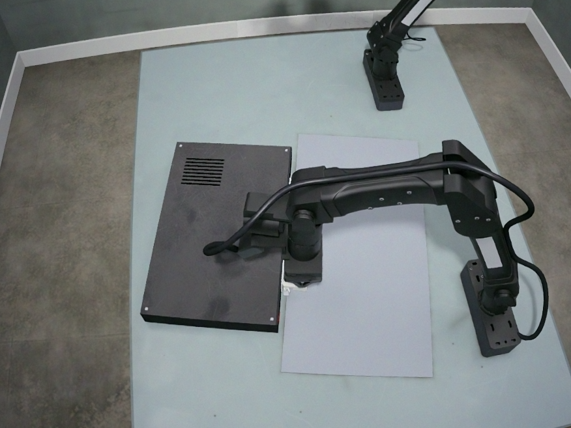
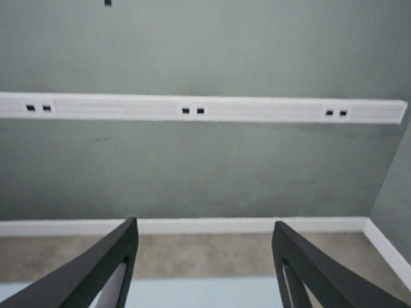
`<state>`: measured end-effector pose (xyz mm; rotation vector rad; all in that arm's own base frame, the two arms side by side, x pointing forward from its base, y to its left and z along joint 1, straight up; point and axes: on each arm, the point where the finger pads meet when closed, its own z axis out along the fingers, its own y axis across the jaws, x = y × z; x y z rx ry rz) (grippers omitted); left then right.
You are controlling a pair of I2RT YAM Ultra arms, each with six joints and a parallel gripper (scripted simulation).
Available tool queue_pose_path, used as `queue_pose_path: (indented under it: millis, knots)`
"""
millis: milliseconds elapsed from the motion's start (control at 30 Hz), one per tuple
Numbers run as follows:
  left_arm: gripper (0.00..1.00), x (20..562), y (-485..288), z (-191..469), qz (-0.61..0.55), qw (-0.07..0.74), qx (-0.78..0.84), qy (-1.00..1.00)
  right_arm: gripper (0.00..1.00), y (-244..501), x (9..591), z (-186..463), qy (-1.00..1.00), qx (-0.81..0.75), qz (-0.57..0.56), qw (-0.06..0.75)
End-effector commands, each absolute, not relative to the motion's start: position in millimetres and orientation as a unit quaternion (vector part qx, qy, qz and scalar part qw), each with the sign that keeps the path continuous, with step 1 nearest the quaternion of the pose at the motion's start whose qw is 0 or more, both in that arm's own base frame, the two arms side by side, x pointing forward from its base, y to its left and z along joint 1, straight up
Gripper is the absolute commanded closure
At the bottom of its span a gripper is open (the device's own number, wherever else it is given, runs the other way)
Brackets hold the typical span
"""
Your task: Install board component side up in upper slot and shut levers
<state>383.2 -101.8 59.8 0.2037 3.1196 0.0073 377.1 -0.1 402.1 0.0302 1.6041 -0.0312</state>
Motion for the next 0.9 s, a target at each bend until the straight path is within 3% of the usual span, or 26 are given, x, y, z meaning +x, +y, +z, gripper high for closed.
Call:
queue_pose_path:
  millis: [0,167,267,300,600,867]
  knots:
    - [0.36,384,-97,65,0.004,0.010,0.060,0.998,0.36,2,384,408,0.703,-0.005,0.002,0.712]
    - [0.36,384,-97,65,0.004,0.010,0.060,0.998,0.36,-1,383,405,0.708,0.002,-0.002,0.706]
    - [0.02,394,-100,67,-0.003,0.038,0.064,0.997,0.36,-1,382,406,0.707,0.002,-0.002,0.707]
    - [0.00,398,-102,67,-0.006,0.051,0.065,0.997,0.36,-1,382,406,0.707,0.002,-0.002,0.707]
    - [0.00,415,-110,79,-0.047,0.224,0.077,0.970,0.36,-1,382,406,0.707,0.002,-0.002,0.707]
    - [0.00,407,-109,81,-0.064,0.300,0.082,0.948,0.36,-1,382,406,0.707,0.002,-0.002,0.707]
